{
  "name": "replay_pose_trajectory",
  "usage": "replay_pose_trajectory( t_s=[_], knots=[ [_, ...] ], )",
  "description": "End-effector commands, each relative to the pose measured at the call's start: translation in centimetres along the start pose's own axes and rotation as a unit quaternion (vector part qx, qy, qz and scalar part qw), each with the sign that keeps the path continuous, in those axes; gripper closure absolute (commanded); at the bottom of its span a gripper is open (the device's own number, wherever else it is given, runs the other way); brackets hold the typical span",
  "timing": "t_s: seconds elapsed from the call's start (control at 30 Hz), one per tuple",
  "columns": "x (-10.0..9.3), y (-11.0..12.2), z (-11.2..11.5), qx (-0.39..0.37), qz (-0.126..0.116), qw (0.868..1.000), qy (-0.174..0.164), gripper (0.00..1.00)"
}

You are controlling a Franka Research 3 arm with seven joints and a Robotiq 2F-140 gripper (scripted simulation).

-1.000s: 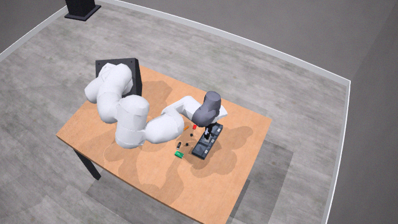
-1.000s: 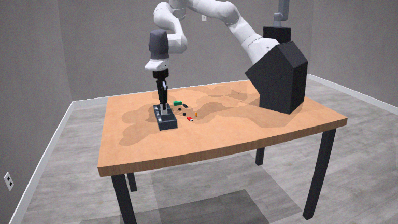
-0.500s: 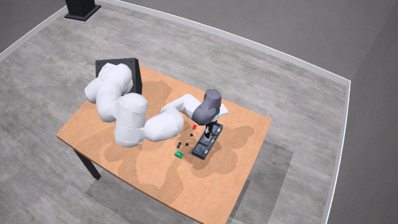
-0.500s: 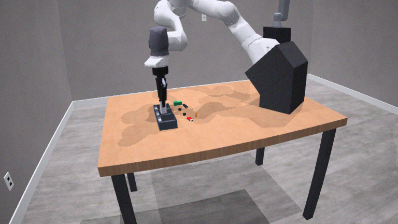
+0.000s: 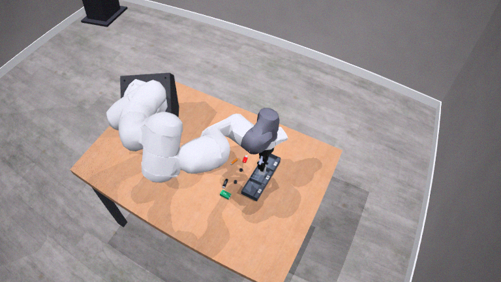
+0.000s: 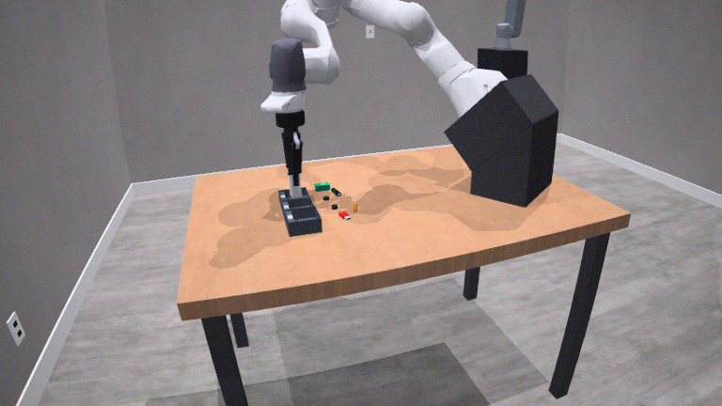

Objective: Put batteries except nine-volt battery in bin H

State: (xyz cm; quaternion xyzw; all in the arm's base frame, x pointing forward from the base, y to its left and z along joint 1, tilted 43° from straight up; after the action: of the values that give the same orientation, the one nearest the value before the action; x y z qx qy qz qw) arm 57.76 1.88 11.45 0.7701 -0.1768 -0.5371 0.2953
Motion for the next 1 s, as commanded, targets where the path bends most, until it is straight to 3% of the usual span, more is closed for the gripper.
replay_pose_trajectory(
  t_s=[0.0,0.47,0.87,0.97],
  knots=[
    [-1.4,-0.1,0.1,-0.003,-0.001,1.0,-0.003,0.95],
    [-1.4,-0.1,0.1,-0.003,-0.001,1.0,-0.003,0.95],
    [-1.4,-5.9,-1.1,-0.003,-0.001,1.0,-0.003,0.95],
    [-1.4,-6.4,-1.2,-0.003,-0.001,1.0,-0.003,0.95]
  ],
)
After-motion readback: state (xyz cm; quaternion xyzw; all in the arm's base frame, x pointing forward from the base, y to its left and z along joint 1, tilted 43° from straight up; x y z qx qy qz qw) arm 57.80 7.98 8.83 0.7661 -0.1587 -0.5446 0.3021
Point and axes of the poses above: the point where the finger pads meet when closed, its own x axis out along the fingers, its own y axis across the jaws, z = x × y, the point moved 5 cm from there along -x, back along the fingers, and after that the axes turned 5 degrees about -x, right-handed, at the moved point
